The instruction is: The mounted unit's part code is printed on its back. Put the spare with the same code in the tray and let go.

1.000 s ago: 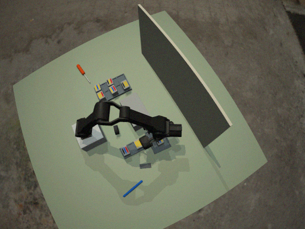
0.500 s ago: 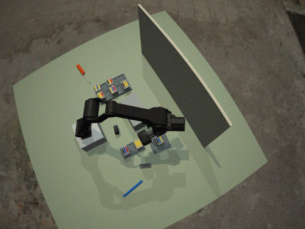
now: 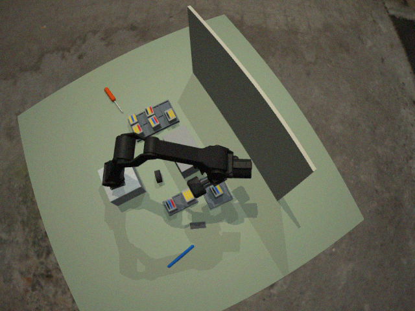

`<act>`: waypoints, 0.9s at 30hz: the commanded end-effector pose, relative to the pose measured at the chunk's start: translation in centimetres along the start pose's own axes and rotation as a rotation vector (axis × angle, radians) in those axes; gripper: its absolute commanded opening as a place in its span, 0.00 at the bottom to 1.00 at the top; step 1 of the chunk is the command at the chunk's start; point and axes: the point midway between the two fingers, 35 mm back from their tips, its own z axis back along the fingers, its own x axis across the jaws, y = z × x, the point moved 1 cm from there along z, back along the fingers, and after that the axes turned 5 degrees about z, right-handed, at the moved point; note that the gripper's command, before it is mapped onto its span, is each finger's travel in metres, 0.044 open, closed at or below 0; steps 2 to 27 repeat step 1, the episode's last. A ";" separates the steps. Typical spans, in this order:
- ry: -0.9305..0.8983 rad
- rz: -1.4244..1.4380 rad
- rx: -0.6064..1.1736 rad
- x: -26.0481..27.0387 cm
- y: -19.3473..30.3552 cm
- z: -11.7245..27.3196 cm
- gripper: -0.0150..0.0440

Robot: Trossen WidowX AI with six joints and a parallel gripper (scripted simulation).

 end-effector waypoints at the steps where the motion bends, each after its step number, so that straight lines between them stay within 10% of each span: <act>1: 0.002 0.000 0.001 0.0 0.0 0.0 1.00; 27: 0.002 0.000 0.001 0.0 0.0 0.0 1.00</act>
